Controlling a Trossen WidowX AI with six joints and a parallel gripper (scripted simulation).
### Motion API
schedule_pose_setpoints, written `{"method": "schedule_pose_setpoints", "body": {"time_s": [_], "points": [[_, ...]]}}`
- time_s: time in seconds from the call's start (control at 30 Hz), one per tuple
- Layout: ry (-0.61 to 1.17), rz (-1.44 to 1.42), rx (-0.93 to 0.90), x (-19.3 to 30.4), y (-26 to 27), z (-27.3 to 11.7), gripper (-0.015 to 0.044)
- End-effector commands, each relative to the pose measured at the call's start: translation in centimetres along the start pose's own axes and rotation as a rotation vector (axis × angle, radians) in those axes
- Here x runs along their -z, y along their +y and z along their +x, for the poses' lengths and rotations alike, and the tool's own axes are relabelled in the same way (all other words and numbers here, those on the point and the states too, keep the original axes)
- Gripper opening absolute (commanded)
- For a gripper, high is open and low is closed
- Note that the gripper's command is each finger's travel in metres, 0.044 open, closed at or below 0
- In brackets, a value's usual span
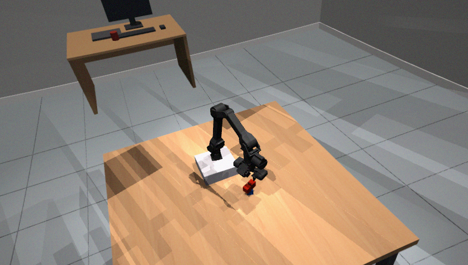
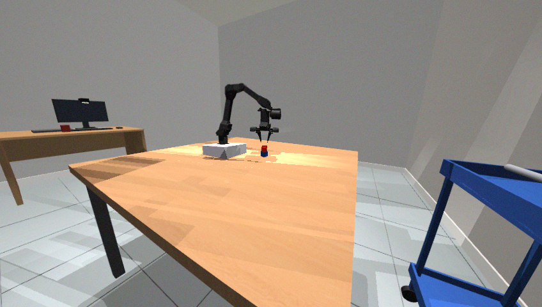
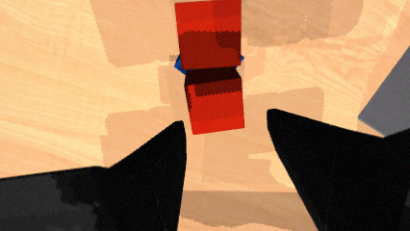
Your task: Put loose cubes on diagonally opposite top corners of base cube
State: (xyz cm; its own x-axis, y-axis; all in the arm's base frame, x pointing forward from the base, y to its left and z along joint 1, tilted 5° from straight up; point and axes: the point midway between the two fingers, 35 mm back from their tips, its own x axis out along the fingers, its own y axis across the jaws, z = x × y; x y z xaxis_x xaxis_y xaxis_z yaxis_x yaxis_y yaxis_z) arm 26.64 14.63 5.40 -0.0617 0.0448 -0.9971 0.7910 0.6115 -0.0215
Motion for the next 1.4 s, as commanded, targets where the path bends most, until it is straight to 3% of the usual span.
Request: {"method": "schedule_pose_setpoints", "body": {"time_s": [0.0,0.73,1.0,1.2,1.37], "points": [[-0.003,-0.004,-0.013,0.0,0.3,-0.8,0.0205],[-0.003,-0.004,-0.013,0.0,0.2,-2.7,0.0205],[-0.001,0.000,-0.006,0.0,0.1,-3.4,0.0400],[0.001,0.002,0.002,0.3,0.0,-3.2,0.0400],[0.007,0.002,0.000,6.8,1.2,-3.4,0.0400]]}}
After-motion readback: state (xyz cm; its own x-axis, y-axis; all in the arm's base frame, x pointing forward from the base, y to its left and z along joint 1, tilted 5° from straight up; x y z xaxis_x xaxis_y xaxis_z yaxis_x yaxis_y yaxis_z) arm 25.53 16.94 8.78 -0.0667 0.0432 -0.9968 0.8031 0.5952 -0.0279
